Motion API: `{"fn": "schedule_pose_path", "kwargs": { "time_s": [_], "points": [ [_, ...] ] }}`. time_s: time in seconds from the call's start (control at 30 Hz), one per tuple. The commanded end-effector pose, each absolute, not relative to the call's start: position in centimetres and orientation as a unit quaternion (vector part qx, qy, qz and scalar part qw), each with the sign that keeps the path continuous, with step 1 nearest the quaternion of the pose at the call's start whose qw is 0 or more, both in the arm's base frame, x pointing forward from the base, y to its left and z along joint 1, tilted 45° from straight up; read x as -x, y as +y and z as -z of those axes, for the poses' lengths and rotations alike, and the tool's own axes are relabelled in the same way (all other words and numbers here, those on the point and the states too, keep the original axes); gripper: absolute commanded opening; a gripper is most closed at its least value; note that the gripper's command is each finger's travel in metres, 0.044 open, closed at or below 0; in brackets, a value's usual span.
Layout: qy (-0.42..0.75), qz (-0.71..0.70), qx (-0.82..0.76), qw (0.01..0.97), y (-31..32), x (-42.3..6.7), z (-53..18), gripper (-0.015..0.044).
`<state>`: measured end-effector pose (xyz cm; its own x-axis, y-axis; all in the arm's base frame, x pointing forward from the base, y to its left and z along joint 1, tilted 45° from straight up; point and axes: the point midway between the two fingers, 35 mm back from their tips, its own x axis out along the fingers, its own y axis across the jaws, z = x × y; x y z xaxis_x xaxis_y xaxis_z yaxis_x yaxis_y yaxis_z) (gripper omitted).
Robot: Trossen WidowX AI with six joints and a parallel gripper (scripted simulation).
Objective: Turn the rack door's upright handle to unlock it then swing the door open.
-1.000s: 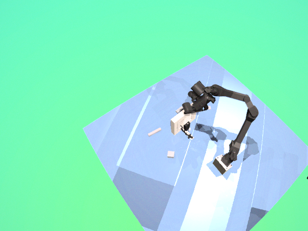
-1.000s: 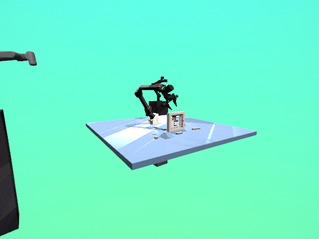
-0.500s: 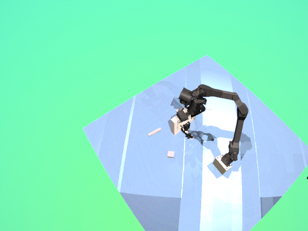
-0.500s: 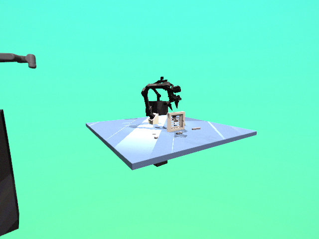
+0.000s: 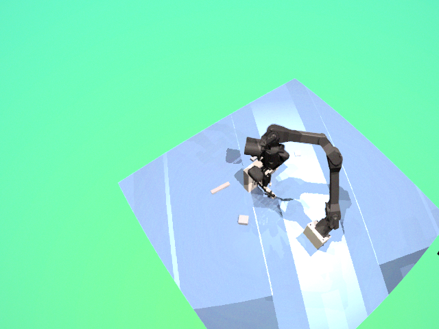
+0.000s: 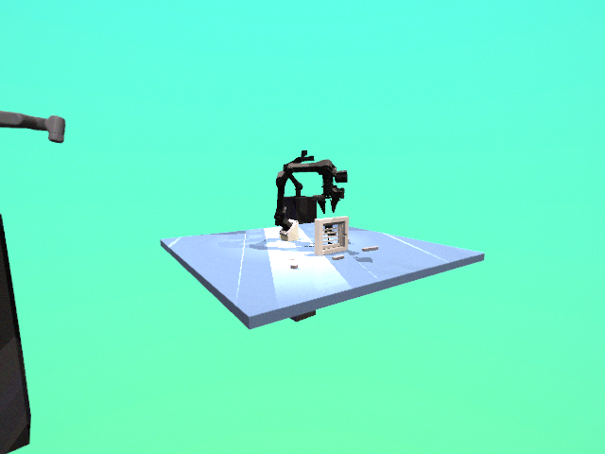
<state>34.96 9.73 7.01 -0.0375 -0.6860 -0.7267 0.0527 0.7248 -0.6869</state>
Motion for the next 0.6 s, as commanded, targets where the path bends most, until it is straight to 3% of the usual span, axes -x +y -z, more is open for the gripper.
{"fn": "schedule_pose_path", "kwargs": {
  "time_s": [0.0,0.57],
  "points": [
    [0.662,0.29,0.245,0.646,9.6,-35.0,-6.8,0.0299],
    [0.669,0.289,0.244,0.64,7.7,-35.0,-4.8,0.0299]
  ]
}}
